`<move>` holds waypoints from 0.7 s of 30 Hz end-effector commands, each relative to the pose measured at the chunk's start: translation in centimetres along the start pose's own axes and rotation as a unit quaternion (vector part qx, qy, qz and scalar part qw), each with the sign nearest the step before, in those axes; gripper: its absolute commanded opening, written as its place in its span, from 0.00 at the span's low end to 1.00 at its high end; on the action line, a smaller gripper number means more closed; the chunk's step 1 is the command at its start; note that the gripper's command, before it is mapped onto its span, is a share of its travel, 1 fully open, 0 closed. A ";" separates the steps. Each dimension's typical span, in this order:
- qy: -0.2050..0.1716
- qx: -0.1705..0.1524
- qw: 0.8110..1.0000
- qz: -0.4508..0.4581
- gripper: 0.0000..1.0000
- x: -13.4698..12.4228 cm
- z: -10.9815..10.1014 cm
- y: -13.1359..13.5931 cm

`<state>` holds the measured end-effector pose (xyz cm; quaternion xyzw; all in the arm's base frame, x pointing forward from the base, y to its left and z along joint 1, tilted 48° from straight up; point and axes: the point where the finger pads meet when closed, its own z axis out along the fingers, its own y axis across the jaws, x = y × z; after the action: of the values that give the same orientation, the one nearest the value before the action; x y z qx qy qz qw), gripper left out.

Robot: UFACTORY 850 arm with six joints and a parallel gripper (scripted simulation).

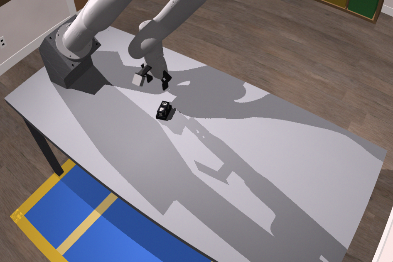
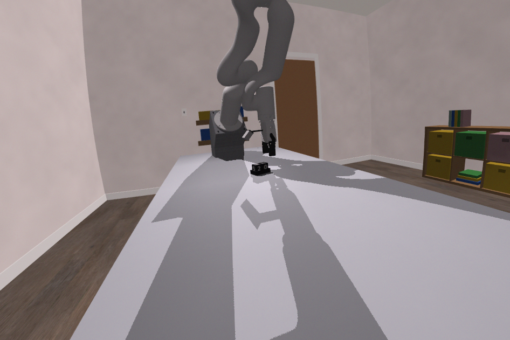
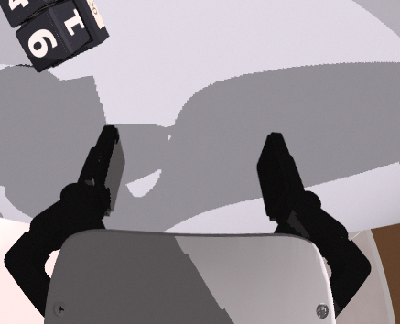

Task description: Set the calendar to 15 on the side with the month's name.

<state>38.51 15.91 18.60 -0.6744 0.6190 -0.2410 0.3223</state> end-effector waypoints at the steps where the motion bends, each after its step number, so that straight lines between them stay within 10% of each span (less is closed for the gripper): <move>1: 0.000 0.000 1.000 0.000 1.00 0.0 0.3 0.0; 21: 0.000 0.000 1.000 0.000 1.00 0.0 3.9 0.0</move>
<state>41.10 16.39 16.18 -0.6744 0.6190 -0.2410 0.3224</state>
